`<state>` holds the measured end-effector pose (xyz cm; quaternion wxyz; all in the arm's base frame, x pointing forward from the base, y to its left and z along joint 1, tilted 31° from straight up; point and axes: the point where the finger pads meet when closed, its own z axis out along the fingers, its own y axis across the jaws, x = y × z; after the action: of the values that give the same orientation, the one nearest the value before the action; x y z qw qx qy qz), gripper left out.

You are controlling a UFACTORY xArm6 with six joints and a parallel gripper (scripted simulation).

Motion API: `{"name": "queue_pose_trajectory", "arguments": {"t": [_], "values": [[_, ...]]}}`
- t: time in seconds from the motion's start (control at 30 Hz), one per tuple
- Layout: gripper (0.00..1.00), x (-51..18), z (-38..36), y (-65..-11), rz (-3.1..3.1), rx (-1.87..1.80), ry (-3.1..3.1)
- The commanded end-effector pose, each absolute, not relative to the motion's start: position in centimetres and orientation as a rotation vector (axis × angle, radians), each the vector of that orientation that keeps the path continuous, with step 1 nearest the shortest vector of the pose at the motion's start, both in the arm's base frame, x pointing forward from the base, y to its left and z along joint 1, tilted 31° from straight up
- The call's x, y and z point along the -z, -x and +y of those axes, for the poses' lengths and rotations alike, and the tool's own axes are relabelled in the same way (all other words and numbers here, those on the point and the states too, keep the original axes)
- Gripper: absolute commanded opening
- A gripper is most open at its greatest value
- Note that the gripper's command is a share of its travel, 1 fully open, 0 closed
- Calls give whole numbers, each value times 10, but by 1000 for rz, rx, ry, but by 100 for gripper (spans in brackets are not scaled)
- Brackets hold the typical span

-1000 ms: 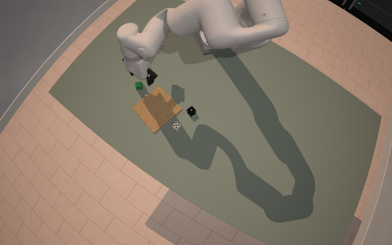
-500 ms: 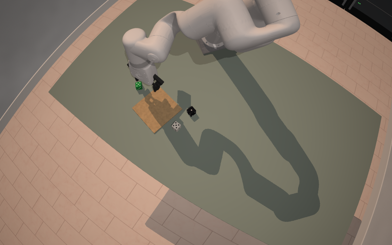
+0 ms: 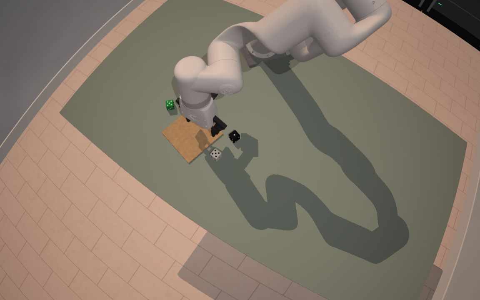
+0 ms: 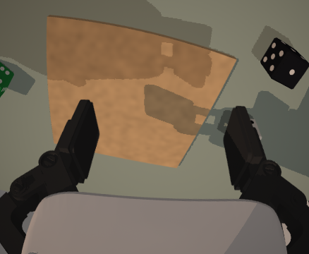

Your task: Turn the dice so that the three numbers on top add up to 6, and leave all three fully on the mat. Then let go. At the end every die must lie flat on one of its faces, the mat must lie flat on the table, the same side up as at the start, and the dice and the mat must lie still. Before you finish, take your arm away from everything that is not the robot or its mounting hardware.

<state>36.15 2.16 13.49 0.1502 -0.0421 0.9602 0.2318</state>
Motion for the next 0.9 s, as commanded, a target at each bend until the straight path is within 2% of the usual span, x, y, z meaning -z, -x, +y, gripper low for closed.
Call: {"name": "queue_pose_trajectory", "arguments": {"t": [0.0, 0.33, 0.87], "values": [[100, -152, 49, -366, 2768, -642, 111], [100, -175, 90, -371, 2768, -642, 111], [100, -177, 95, -372, 2768, -642, 111]]}}
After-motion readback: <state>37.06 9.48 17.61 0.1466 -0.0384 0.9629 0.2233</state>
